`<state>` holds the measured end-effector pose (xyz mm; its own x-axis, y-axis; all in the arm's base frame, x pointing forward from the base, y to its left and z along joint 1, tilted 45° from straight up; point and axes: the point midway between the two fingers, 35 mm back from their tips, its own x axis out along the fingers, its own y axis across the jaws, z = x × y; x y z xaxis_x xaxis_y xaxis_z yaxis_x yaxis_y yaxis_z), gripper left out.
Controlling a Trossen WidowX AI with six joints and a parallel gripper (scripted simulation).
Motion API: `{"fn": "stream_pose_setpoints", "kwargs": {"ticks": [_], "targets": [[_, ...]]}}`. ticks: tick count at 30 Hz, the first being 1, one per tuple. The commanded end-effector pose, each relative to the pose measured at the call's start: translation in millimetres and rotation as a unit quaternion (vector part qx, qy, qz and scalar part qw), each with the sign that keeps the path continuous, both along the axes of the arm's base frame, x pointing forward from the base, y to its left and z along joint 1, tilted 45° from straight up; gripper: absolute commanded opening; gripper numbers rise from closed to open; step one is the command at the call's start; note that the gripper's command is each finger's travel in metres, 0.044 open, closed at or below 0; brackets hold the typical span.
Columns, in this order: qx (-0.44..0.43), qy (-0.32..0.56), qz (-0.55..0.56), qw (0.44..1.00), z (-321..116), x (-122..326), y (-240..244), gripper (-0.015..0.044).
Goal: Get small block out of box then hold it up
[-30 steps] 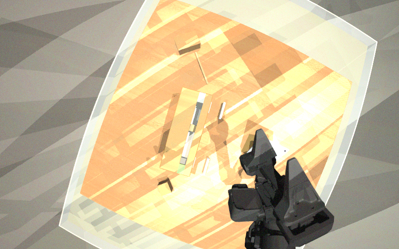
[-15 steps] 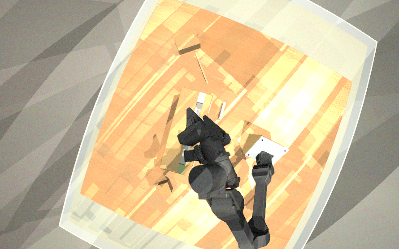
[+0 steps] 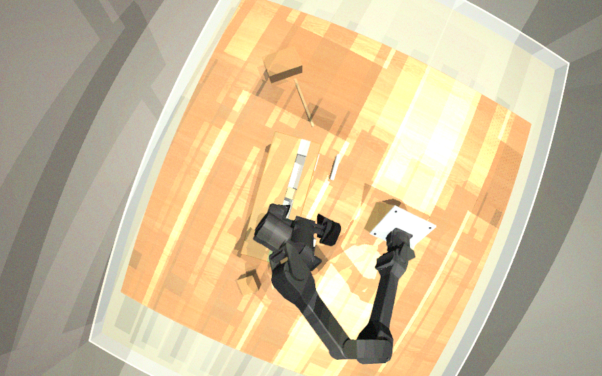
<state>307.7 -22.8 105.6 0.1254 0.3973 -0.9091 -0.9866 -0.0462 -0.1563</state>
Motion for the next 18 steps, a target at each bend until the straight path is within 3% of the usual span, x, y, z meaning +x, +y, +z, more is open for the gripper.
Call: {"fn": "stream_pose_setpoints", "kwargs": {"ticks": [1, 18], "targets": [[0.01, 0.018, 0.03, 0.999, -5.0, -7.8, 10.7, 0.04], [0.01, 0.018, 0.03, 0.999, -19.7, -2.7, 23.6, 0.04]]}}
